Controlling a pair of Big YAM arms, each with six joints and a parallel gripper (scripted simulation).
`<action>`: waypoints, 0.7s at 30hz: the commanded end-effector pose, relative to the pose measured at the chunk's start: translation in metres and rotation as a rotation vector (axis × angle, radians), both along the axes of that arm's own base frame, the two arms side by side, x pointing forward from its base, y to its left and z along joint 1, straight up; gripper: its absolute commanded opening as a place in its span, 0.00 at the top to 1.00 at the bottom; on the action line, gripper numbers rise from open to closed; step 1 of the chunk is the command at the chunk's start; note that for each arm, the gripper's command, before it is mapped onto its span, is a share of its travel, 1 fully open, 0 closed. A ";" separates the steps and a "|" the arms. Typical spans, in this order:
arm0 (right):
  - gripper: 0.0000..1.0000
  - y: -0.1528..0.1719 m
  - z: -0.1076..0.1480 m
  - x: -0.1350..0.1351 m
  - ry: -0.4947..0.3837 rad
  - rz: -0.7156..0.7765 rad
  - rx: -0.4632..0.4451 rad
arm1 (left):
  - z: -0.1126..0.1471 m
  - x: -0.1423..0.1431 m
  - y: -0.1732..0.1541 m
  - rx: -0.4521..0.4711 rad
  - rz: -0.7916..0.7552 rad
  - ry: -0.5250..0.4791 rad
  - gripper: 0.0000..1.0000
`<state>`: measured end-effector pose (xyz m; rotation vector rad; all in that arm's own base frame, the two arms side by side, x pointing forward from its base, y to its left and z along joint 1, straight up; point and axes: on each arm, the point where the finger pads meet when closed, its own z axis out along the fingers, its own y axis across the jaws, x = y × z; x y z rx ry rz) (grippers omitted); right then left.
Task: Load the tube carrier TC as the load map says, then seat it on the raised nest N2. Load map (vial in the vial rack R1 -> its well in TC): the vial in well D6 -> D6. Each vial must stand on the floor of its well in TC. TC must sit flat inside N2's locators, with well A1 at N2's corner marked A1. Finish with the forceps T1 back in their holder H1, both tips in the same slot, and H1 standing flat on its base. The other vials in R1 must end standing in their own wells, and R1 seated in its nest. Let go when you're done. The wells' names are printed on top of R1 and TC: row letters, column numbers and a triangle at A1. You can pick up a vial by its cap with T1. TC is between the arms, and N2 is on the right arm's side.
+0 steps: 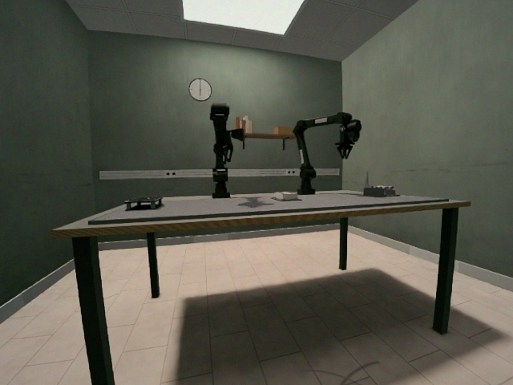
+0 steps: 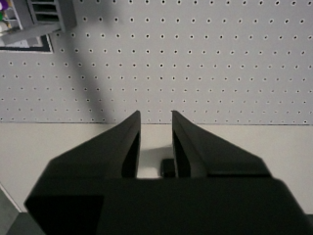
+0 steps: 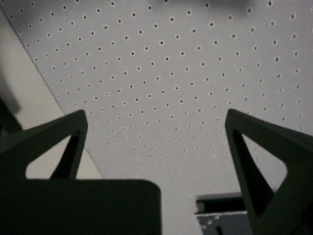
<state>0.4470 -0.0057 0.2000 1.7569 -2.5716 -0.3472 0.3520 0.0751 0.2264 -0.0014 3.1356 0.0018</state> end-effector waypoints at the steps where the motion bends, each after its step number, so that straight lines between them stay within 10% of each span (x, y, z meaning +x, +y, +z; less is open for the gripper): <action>1: 0.00 -0.009 0.008 -0.007 -0.007 -0.124 -0.028 | 0.012 0.008 0.001 0.007 -0.016 -0.029 0.76; 21: 0.00 -0.043 0.025 -0.045 -0.011 -0.593 -0.134 | 0.012 0.008 0.001 0.007 -0.016 -0.029 0.76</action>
